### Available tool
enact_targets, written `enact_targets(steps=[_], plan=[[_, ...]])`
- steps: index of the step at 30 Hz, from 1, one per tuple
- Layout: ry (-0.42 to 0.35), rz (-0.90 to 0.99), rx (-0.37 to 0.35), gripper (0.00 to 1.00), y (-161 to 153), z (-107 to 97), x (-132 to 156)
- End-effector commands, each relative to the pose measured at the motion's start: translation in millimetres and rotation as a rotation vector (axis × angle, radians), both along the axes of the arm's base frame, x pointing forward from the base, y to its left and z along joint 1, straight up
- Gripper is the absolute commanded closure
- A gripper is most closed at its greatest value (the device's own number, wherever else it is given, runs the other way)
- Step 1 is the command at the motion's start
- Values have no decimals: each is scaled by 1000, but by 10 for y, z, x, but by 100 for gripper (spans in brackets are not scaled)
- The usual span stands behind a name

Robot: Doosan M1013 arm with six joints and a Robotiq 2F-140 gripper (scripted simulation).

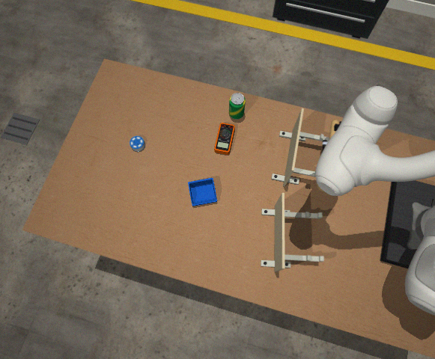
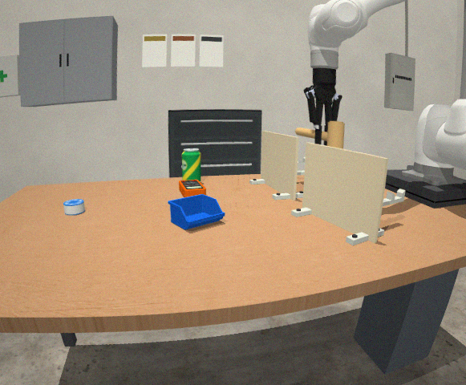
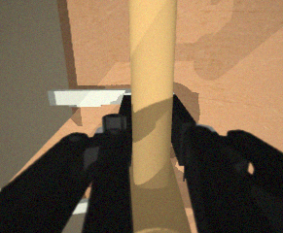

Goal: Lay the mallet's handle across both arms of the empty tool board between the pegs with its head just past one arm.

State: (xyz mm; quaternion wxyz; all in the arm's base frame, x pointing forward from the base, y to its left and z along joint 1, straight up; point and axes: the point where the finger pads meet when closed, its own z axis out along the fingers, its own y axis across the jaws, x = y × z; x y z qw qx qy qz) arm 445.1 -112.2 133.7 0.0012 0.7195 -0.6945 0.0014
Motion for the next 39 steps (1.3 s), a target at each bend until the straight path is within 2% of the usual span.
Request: enact_targets(steps=[1,6,8,9,15,23,25,27,29,35,39], plan=[[0,1,-2,90,405,30,109],[-1,2,-2,90,884,15,172],[-1,2,-2,90,884,15,172],[-1,2,-2,90,1129,10,183],[-3,2,-2,90,1689,2,158],[-5,2,-1,90,2455,-9,10],[-5,2,-1,90,2455,-9,10],[-5,2,-1,90,2752,-14,-89],[-5,2,-1,90,2918,-16,-152],[-6,14,-1,90,3013,-11,-195],[-5,141,-2,90,3014,-13,-201]])
